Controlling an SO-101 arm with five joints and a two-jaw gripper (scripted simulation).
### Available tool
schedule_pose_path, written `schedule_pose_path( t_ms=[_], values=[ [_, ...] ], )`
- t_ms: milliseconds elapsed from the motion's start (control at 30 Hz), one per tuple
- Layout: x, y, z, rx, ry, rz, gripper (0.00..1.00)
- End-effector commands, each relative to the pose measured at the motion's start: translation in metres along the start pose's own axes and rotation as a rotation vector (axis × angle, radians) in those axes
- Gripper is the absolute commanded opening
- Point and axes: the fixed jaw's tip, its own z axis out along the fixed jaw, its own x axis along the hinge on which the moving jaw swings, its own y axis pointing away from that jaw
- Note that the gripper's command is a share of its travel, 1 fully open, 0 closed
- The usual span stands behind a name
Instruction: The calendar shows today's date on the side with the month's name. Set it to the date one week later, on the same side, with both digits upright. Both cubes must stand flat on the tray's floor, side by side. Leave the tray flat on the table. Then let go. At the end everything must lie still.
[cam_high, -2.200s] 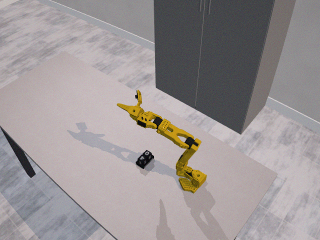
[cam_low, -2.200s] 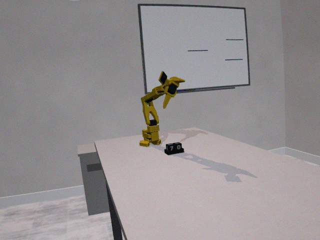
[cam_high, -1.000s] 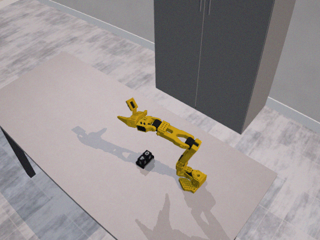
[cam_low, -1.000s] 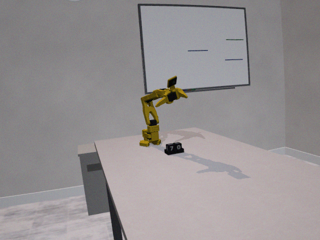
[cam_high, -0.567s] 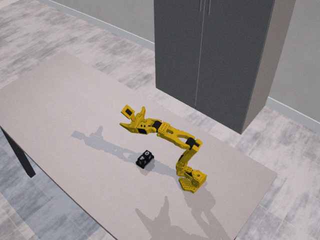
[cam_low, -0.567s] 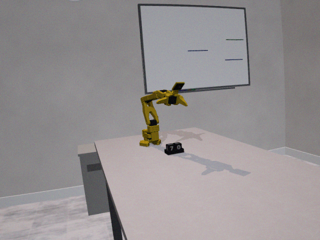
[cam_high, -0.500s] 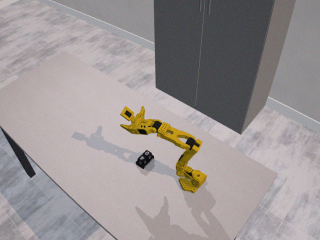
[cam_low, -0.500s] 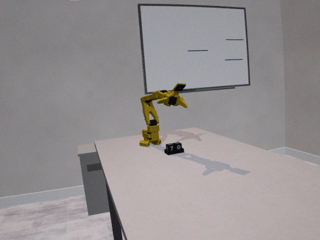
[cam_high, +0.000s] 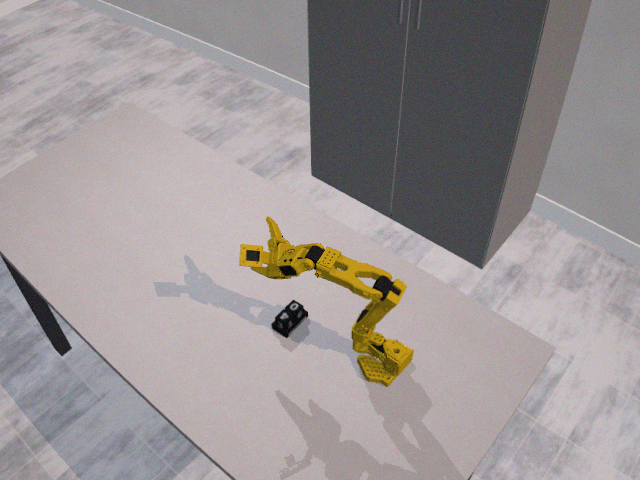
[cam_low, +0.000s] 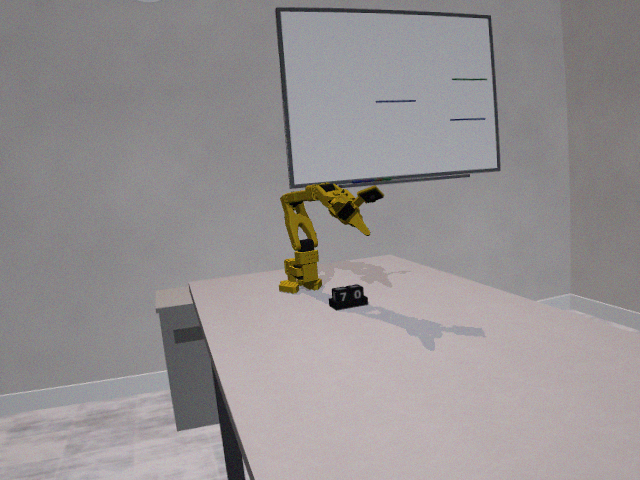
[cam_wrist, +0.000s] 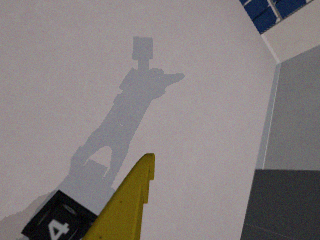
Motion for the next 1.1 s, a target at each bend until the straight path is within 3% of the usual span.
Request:
schedule_pose_path(
  t_ms=[0,267,333,567,833,900,1067],
  values=[
    [0.001,0.003,-0.007,-0.015,0.003,-0.181,0.65],
    [0.024,0.019,-0.008,-0.123,0.075,-0.536,0.59],
    [0.024,0.019,-0.008,-0.123,0.075,-0.536,0.59],
    [0.042,0.032,-0.011,-0.238,0.108,-0.833,0.54],
    [0.061,0.044,-0.016,-0.378,0.108,-1.146,0.48],
    [0.061,0.044,-0.016,-0.378,0.108,-1.146,0.48],
    [0.071,0.051,-0.020,-0.465,0.091,-1.322,0.45]
  ],
)
